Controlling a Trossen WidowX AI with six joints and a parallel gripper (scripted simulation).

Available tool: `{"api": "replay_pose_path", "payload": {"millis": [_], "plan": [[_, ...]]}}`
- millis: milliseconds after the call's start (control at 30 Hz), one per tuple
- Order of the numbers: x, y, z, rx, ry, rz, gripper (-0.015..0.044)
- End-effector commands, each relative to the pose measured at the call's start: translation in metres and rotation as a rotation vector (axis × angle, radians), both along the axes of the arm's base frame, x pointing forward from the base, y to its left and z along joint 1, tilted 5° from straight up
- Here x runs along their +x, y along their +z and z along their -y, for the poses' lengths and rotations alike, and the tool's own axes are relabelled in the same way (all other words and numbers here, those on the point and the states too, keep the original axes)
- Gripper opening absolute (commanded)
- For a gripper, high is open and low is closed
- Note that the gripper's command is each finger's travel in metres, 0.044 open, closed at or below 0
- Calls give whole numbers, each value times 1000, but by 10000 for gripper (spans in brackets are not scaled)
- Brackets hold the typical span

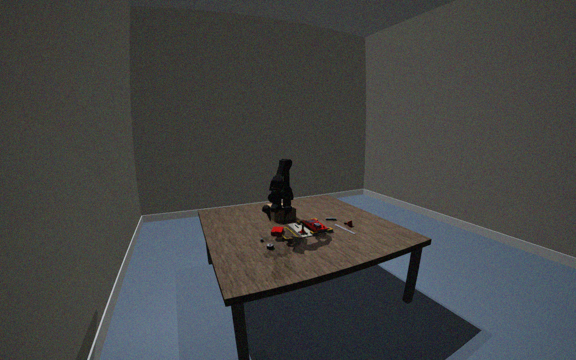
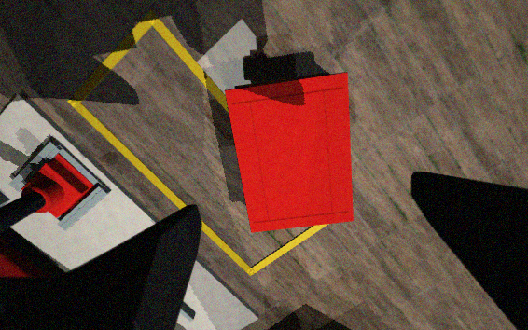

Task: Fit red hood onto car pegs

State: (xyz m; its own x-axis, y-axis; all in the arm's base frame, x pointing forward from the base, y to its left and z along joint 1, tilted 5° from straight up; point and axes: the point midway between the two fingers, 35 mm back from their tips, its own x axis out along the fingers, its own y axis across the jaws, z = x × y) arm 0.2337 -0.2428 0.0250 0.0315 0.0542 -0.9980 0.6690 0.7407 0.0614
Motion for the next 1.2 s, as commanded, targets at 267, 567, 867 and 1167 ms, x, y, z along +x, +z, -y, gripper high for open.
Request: {"api": "replay_pose_path", "payload": {"millis": [267,567,867,1167], "plan": [[-1,-7,-1,3,-22,-6,440],[-1,-13,-1,3,-22,-6,440],[0,-20,-1,3,-22,-6,440],[0,-26,-2,3,-22,-6,440]]}}
